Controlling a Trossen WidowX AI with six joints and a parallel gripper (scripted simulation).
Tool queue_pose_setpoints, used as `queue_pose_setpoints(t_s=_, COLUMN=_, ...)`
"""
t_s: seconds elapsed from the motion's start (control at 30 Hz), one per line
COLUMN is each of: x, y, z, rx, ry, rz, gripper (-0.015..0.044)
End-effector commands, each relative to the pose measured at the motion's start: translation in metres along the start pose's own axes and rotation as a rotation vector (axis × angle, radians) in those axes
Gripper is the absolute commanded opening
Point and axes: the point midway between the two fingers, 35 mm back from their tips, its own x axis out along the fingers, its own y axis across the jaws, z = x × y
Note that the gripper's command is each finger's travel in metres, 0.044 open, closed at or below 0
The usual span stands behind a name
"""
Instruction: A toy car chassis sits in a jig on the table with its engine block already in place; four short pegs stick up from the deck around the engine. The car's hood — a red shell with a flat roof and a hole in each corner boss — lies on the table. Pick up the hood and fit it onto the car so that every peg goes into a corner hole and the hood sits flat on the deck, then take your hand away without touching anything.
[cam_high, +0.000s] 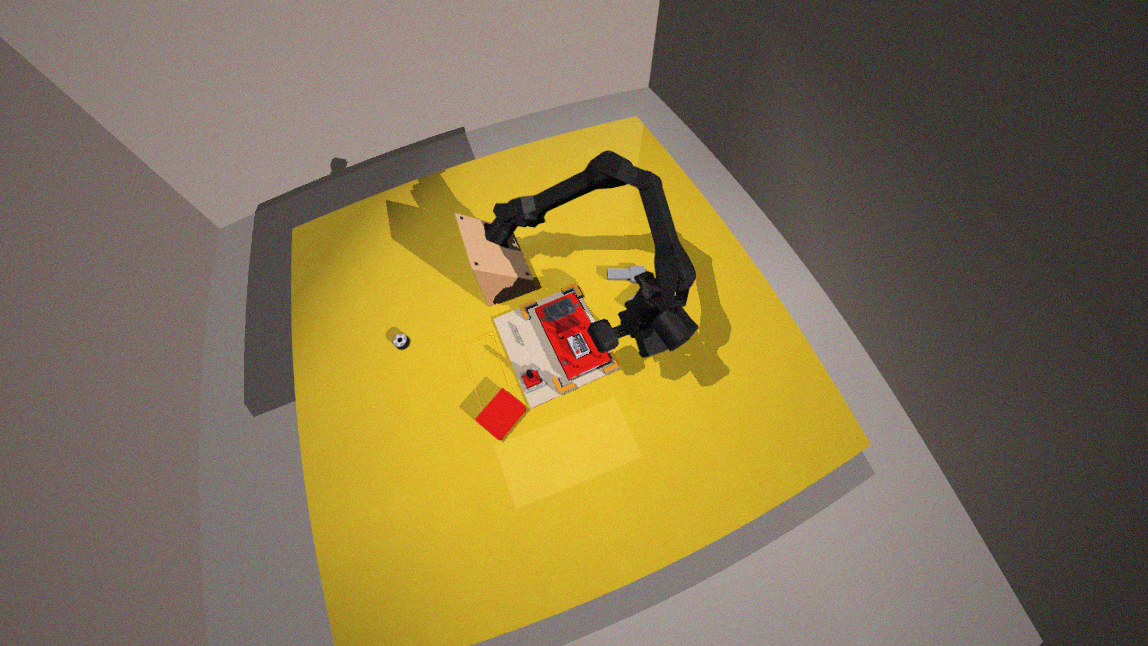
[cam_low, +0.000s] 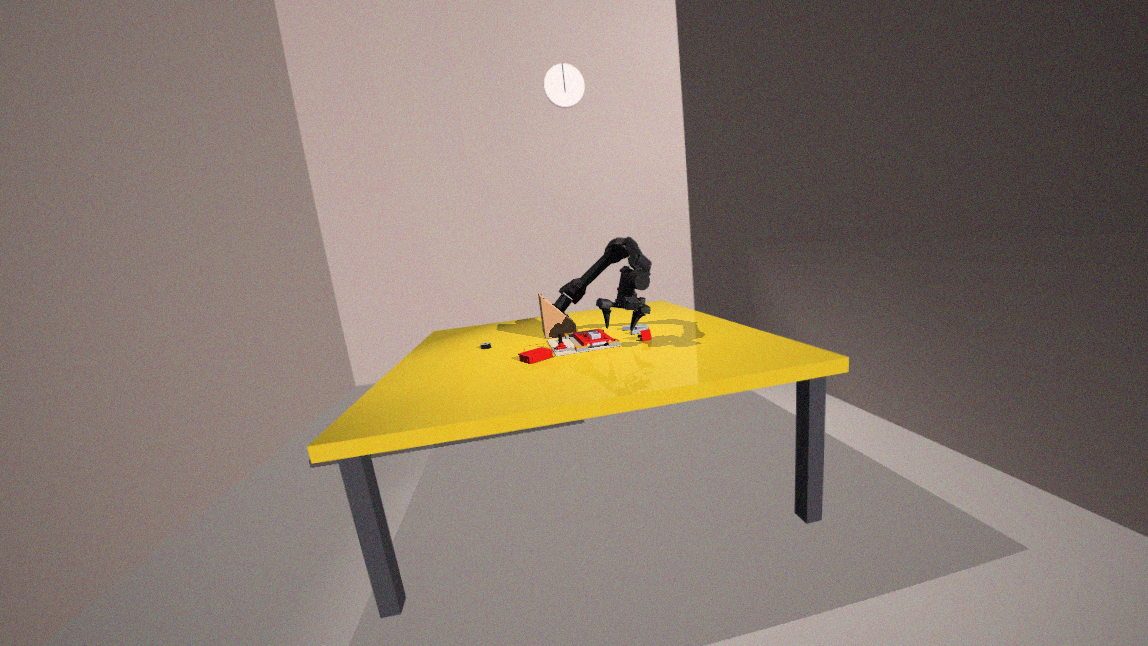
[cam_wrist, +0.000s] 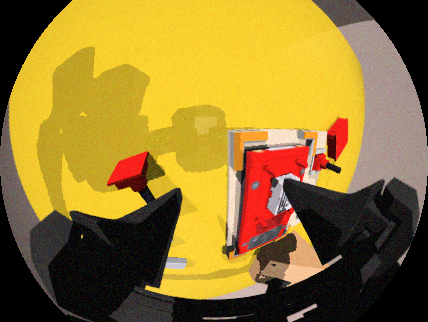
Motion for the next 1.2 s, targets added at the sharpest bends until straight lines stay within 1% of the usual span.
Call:
queue_pose_setpoints(t_s=0.0, x=0.001, y=-0.024, z=0.01, rx=0.1, ry=0.011, rz=0.017, gripper=0.044)
queue_pose_setpoints(t_s=0.23, x=0.005, y=-0.066, z=0.024, rx=0.247, ry=0.007, rz=0.013, gripper=0.044)
queue_pose_setpoints(t_s=0.57, x=0.016, y=-0.167, z=0.037, rx=0.606, ry=0.039, rz=0.048, gripper=0.044)
queue_pose_setpoints(t_s=0.83, x=0.029, y=-0.246, z=0.035, rx=0.874, ry=0.068, rz=0.133, gripper=0.044)
queue_pose_setpoints(t_s=1.03, x=0.042, y=-0.304, z=0.022, rx=1.071, ry=0.086, rz=0.219, gripper=0.044)
queue_pose_setpoints(t_s=1.1, x=0.046, y=-0.316, z=0.018, rx=1.112, ry=0.09, rz=0.238, gripper=0.044)
queue_pose_setpoints(t_s=1.17, x=0.046, y=-0.318, z=0.017, rx=1.118, ry=0.09, rz=0.241, gripper=0.044)
